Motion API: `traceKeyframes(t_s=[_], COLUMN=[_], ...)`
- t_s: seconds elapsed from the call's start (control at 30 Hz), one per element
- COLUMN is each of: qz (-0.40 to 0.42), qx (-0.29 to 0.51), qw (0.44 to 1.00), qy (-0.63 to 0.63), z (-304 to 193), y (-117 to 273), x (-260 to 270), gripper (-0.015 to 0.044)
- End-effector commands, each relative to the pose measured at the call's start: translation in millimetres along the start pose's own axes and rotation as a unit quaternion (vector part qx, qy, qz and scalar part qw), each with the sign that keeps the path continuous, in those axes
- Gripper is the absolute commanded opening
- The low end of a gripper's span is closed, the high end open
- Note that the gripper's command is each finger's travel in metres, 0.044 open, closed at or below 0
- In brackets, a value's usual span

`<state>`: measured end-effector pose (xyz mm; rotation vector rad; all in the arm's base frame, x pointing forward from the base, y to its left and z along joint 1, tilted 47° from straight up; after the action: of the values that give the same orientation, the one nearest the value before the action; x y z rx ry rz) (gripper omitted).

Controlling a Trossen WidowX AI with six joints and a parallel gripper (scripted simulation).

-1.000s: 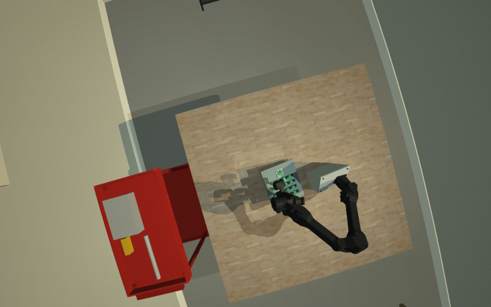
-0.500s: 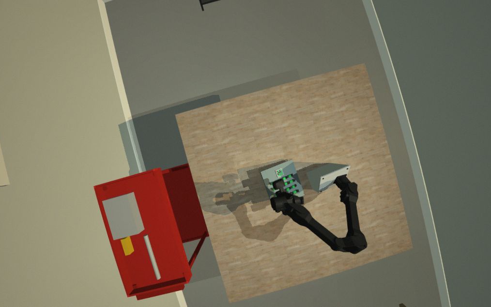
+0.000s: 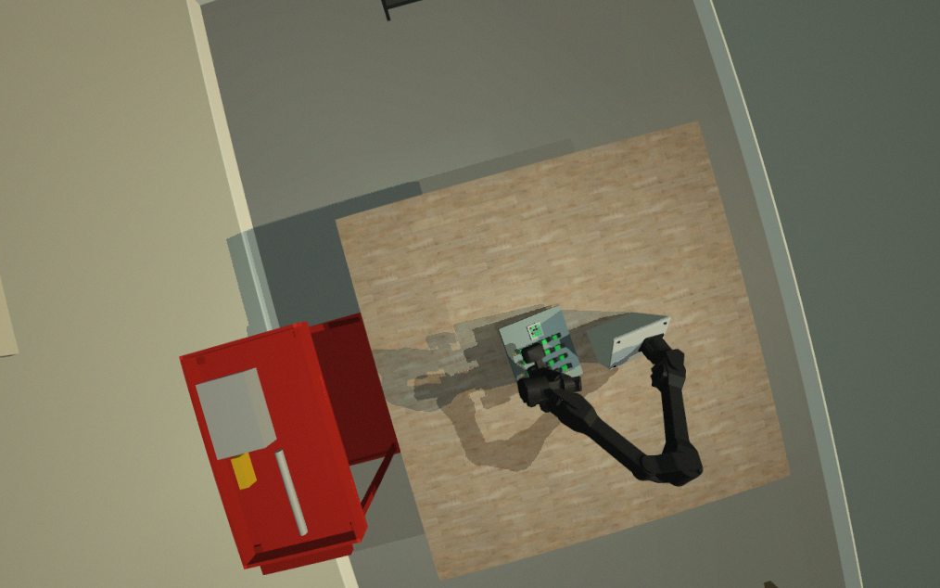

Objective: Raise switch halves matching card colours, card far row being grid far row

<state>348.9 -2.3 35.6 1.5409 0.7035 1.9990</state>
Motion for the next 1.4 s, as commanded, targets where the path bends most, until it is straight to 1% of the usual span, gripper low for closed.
traceKeyframes(t_s=[0.0,1.1,1.17,1.23,1.27,1.37], qz=[0.001,0.001,-0.001,-0.002,-0.001,-0.001], qx=[-0.001,-0.001,-0.003,-0.01,-0.012,-0.013], qw=[1.0,1.0,1.0,1.0,1.0,1.0], qy=[-0.002,-0.002,0.0,-0.002,-0.002,-0.002], z=[-0.1,0.1,0.0,-2.9,-4.3,-4.9], y=[-0.6,-5.0,9.7,45.5,56.3,59.9], x=[-0.1,0.0,-0.7,-0.9,-0.5,-0.3], gripper=[0.0,0.0,0.0,0.0,0.0,0.0])
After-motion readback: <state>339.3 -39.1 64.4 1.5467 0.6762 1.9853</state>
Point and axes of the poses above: the point midway between the two fingers, 35 mm back from their tips, its own y axis back along the fingers, its own x axis across the jaws, z = x × y, the point moved 9 cm from there along y, back along the fingers, and after that the axes turned 4 degrees about y, right-handed, at the moved point
